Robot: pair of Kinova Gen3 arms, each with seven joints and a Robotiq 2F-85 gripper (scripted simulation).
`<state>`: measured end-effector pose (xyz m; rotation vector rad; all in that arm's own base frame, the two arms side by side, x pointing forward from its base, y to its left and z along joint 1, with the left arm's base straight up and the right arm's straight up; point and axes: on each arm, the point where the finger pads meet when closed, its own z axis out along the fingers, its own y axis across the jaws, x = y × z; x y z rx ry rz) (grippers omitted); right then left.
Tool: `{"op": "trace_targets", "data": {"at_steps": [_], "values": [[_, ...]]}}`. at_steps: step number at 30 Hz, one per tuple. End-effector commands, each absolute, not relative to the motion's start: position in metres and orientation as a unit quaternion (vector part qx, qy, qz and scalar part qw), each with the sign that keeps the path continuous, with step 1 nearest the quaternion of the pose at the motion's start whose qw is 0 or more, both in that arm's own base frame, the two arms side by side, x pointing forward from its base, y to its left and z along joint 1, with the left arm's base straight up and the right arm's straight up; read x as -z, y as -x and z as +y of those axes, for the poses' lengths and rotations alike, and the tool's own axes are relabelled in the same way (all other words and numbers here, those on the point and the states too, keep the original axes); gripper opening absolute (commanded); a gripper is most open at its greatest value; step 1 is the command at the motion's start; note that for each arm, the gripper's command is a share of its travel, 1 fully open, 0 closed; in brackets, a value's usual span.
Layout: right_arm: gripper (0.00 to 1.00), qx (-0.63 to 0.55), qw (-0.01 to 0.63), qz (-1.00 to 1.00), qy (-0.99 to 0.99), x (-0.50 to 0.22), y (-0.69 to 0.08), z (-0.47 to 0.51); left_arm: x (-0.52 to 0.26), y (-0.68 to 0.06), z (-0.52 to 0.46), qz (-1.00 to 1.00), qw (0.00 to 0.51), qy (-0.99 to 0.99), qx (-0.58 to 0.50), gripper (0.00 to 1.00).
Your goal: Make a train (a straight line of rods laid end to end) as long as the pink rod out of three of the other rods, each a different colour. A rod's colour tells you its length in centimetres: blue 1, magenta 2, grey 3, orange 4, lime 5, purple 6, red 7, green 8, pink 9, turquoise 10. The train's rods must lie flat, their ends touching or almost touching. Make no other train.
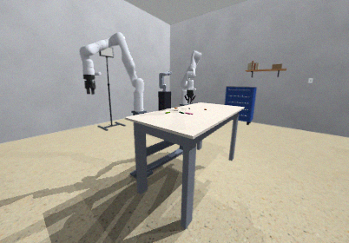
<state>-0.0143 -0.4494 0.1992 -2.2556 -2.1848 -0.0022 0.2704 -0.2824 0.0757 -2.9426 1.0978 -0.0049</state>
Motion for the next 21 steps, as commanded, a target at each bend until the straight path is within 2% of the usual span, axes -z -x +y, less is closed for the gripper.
{"op": "trace_targets", "data": {"at_steps": [1,12,13,21], "values": [[1.000,0.000,0.000,-0.696,0.718,-0.200,0.014,-0.450,-0.099,-0.271,-0.282,0.349,0.000,0.937,0.001,0.317],[1.000,0.000,0.000,-0.696,0.718,-0.200,0.014,-0.450,-0.114,-0.271,-0.282,0.349,0.000,0.937,0.001,0.317],[1.000,0.000,0.000,-0.696,0.718,-0.200,0.014,-0.450,-0.114,-0.271,-0.282,0.349,0.000,0.937,0.001,1.000],[1.000,0.000,0.000,-0.696,0.718,-0.200,0.014,-0.450,-0.114,-0.271,-0.282,0.349,0.000,0.937,0.001,1.000]]}}
